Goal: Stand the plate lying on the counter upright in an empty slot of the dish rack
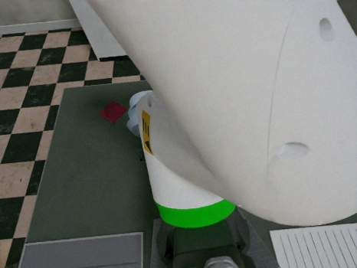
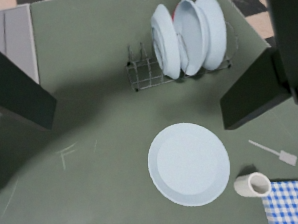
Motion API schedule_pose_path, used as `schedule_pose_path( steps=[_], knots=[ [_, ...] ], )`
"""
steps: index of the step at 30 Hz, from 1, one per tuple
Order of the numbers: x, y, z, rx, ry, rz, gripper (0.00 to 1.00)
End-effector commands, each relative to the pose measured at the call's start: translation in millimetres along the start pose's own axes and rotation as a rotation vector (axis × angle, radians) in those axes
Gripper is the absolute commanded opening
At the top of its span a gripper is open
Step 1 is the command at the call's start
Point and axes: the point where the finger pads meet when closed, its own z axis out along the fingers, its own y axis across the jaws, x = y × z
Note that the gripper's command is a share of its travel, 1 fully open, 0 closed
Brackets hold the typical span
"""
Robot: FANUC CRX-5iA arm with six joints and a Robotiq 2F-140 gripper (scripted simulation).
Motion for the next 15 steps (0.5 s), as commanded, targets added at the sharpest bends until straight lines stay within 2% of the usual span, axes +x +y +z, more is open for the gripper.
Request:
schedule_pose_path(
  steps=[1, 8, 15],
  knots=[
    [5, 6, -0.6, 0.012, 0.015, -0.077, 1.00],
    [16, 22, -1.5, 0.009, 0.066, -0.256, 1.00],
    [19, 26, -1.8, 0.007, 0.080, -0.304, 1.00]
  ],
)
